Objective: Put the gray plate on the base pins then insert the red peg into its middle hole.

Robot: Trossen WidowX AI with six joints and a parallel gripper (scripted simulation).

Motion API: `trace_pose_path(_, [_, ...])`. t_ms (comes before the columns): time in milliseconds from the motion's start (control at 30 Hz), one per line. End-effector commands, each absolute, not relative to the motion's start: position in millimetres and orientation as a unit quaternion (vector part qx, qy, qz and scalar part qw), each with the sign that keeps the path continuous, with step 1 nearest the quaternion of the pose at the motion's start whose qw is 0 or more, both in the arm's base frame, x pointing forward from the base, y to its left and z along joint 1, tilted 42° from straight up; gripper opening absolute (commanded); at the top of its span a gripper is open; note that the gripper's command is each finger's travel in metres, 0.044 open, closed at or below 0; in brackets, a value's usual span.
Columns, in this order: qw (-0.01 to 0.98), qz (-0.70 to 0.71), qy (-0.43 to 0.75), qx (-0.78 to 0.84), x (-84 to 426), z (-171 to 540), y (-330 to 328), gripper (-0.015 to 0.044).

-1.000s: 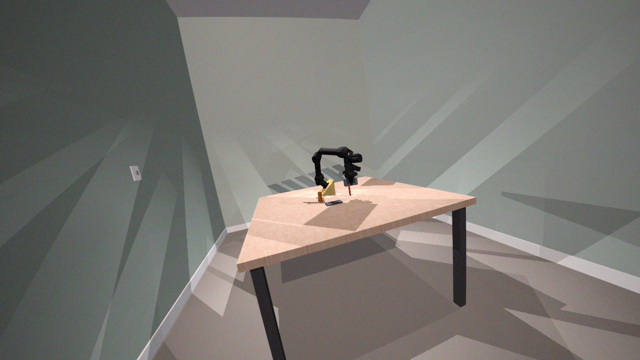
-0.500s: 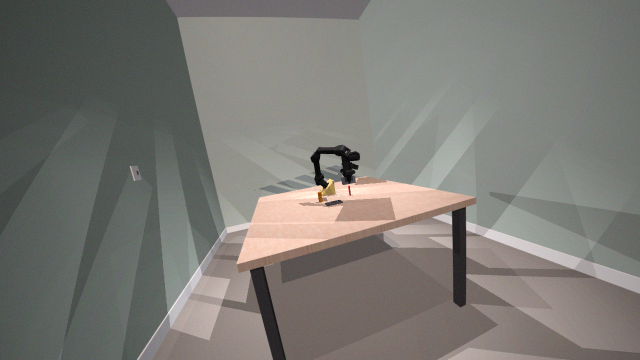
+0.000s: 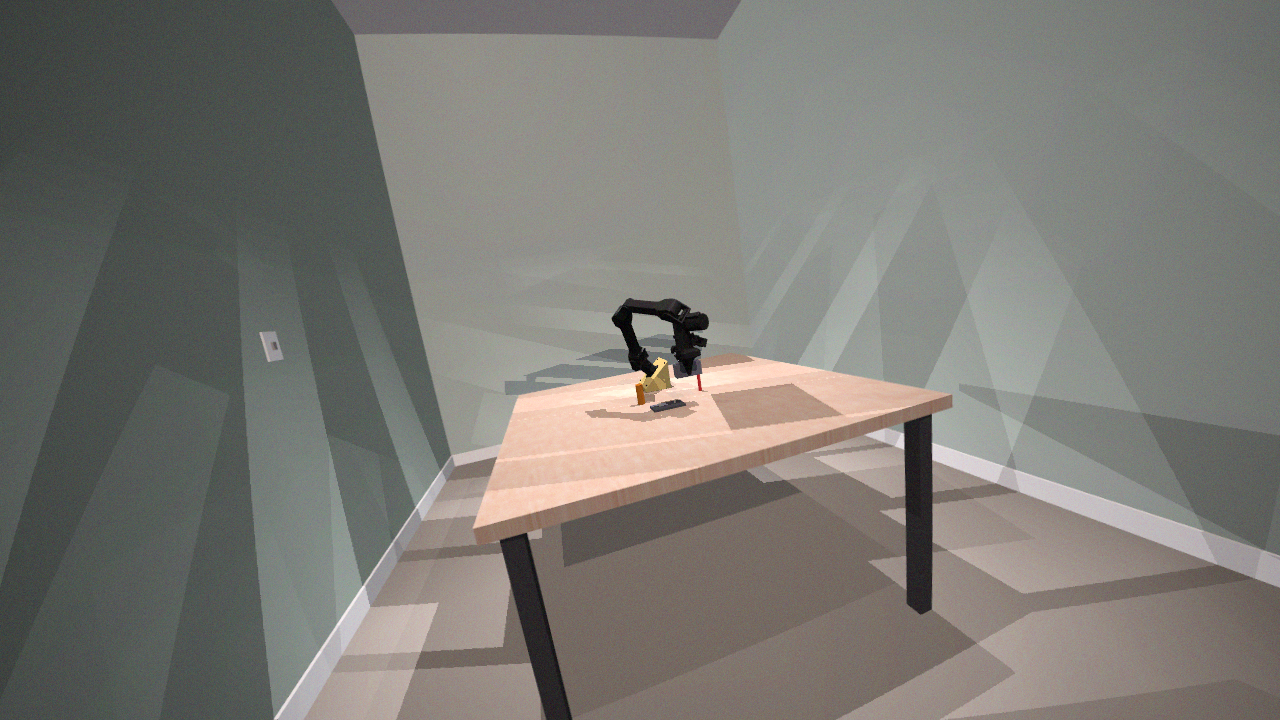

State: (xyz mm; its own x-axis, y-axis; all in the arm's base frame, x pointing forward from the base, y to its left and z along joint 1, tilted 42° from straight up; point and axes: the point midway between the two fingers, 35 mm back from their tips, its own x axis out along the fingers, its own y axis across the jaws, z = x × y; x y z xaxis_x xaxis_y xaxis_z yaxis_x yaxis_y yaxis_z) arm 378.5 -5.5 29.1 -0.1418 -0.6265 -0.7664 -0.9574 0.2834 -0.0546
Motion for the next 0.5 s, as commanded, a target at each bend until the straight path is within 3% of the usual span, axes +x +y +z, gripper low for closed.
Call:
trace_pose_path(0, [0.350, 0.236, 0.717, -0.555, 376, 32, -21, 0.0000])
trace_pose_path(467, [0.340, 0.244, 0.715, -0.560, 360, 41, -63, 0.0000])
